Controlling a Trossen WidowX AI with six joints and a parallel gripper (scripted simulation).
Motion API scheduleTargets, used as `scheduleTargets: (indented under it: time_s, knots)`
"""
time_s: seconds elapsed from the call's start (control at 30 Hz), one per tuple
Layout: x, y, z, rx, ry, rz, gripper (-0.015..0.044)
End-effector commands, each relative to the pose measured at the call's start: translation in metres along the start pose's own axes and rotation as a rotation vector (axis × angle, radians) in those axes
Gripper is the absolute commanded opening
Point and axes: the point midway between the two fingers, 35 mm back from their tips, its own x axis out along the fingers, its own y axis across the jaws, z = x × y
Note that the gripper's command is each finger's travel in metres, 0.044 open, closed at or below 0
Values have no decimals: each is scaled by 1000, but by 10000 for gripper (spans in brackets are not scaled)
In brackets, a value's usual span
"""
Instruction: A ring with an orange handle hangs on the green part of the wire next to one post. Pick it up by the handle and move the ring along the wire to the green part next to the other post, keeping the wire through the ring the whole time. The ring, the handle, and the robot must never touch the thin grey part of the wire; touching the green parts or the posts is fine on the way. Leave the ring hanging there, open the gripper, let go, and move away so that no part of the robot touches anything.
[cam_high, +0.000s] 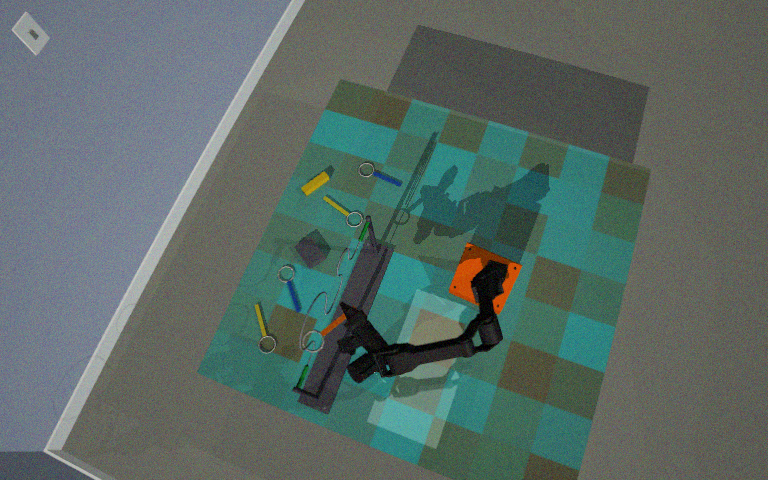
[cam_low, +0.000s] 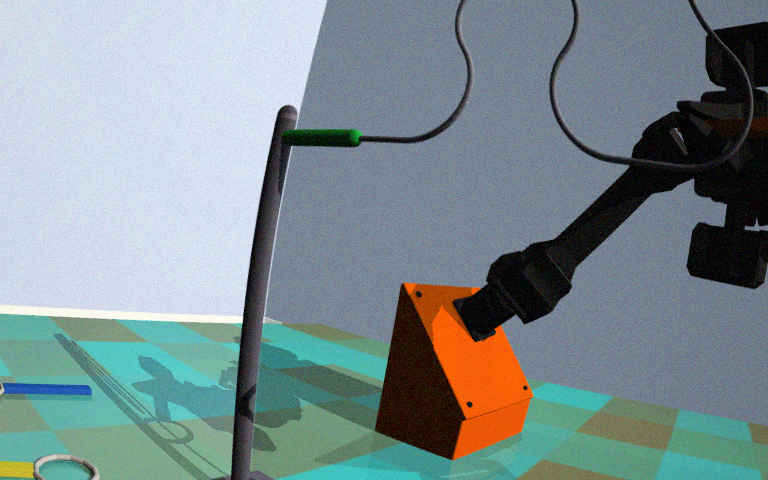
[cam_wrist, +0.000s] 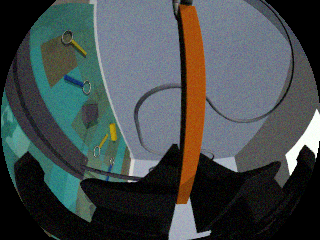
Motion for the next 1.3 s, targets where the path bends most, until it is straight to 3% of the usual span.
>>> scheduleTargets:
  time_s: [0.0, 1.27]
  knots:
    - [-2, -13, 0, -45, -3, -36, -150]
    - [-13, -79, 18, -438, 3, -247, -150]
